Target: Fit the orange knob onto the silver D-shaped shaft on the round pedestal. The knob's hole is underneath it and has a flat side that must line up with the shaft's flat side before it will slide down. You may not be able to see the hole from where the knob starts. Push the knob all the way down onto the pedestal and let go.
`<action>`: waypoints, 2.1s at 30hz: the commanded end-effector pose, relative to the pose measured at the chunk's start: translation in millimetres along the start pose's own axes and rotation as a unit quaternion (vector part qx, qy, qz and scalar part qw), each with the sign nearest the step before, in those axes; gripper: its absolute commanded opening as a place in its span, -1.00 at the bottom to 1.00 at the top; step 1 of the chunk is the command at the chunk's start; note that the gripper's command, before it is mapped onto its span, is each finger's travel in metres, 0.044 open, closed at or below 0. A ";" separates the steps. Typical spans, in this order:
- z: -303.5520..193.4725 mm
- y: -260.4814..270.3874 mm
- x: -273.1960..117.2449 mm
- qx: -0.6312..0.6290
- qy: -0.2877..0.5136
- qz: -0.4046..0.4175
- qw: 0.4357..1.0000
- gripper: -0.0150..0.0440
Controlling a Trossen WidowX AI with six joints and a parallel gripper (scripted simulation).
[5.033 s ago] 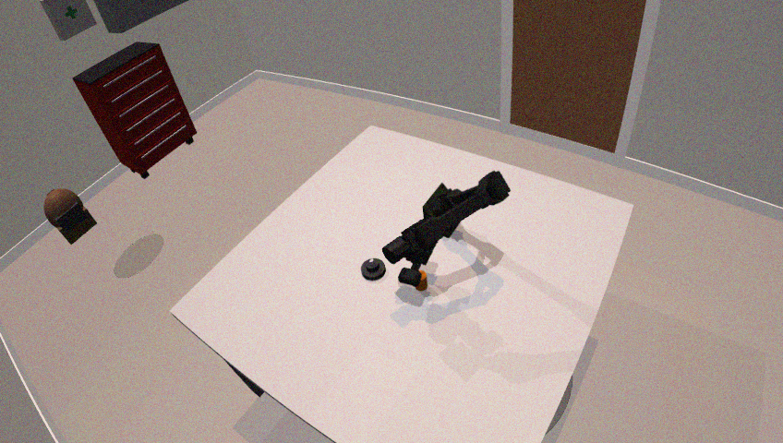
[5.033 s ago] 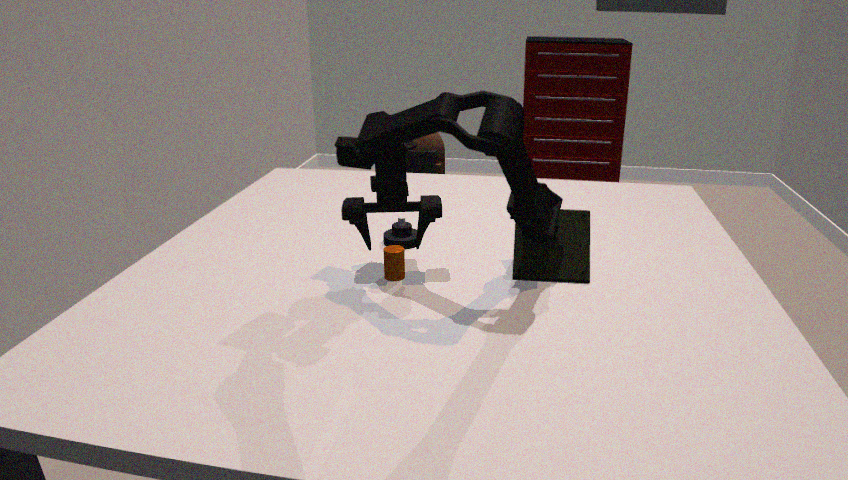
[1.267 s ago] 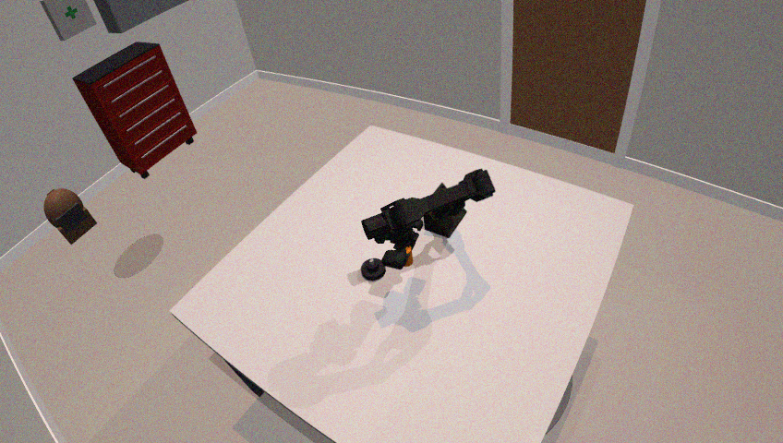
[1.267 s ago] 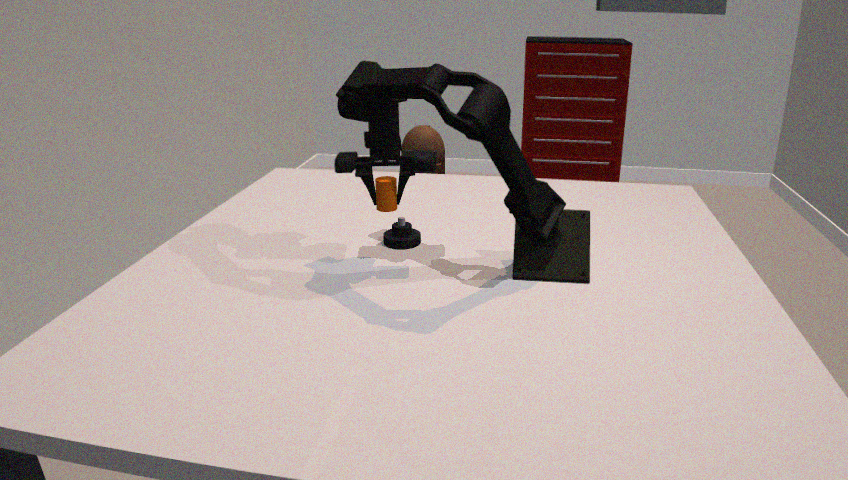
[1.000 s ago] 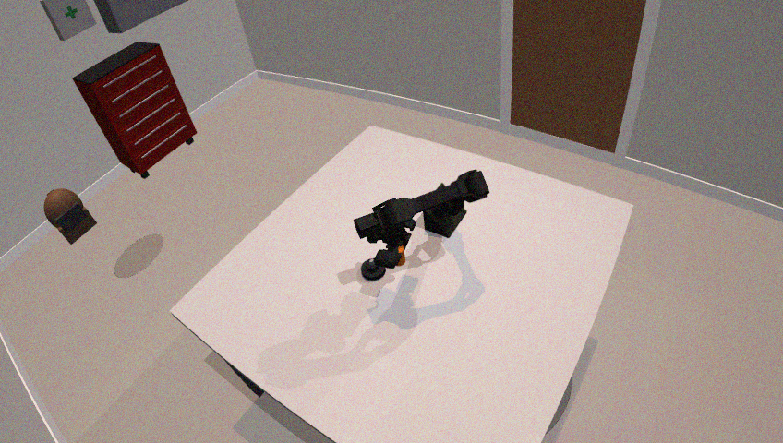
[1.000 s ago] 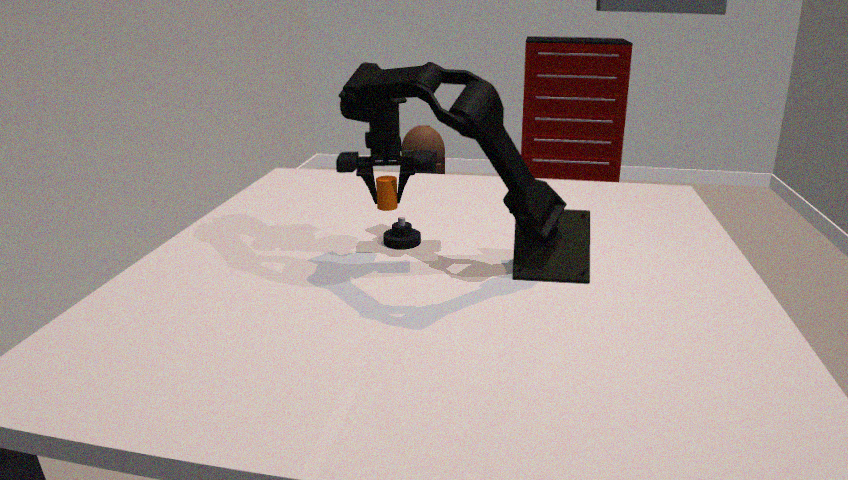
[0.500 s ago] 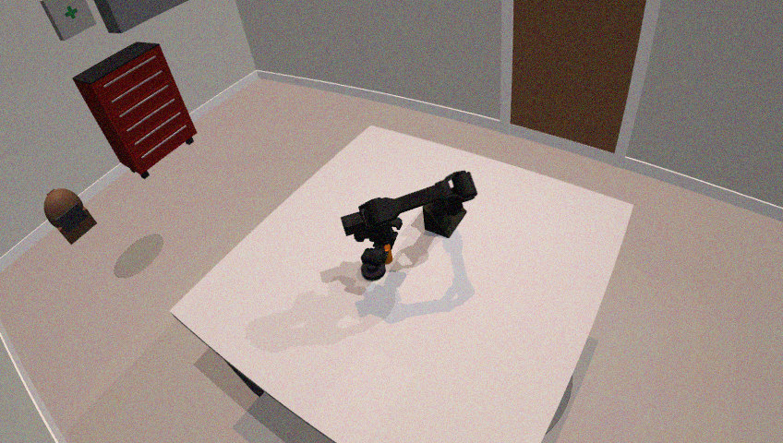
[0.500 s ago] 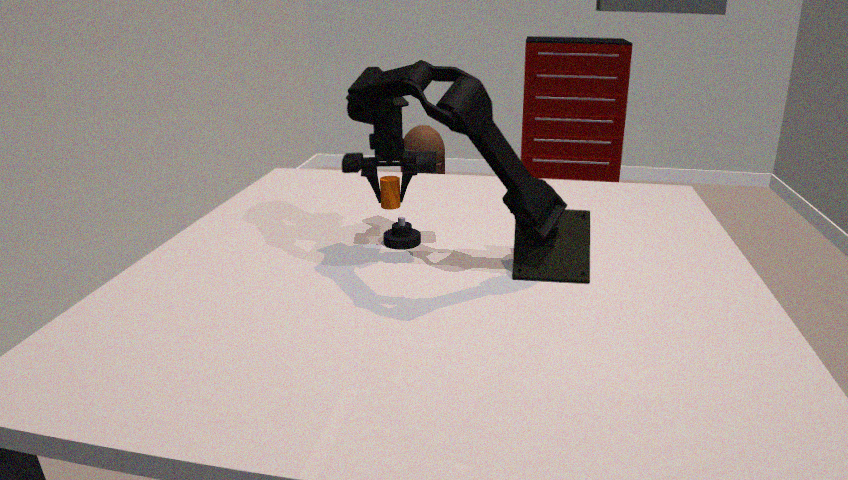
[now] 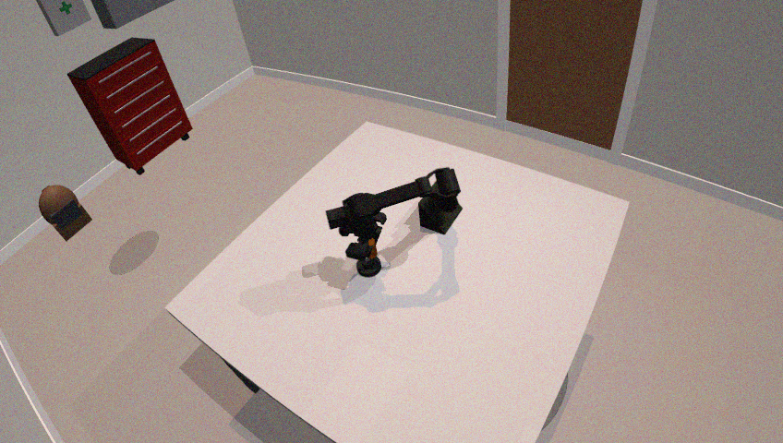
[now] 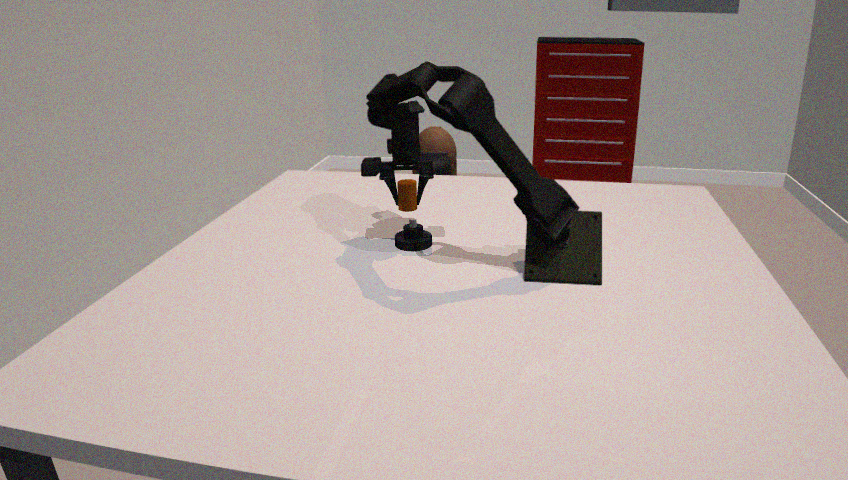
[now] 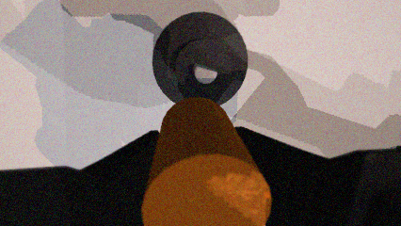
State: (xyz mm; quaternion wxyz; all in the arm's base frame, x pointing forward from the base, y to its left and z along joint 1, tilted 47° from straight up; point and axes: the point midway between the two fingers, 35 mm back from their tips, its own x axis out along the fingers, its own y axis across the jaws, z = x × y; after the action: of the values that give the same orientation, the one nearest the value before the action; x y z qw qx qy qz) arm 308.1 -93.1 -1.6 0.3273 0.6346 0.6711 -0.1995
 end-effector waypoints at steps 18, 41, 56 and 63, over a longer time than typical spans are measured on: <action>27.4 -9.5 29.9 0.000 -0.002 0.002 1.000 -0.49; 27.0 -7.9 30.9 -0.003 -0.002 0.002 1.000 -0.49; 27.0 -8.2 34.3 -0.003 -0.002 0.002 1.000 -0.49; 28.0 -6.6 29.6 -0.003 -0.002 0.002 1.000 -0.49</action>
State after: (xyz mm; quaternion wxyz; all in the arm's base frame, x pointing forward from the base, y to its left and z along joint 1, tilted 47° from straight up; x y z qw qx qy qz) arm 305.0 -88.8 -45.3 0.3308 0.6316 0.6722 -0.1993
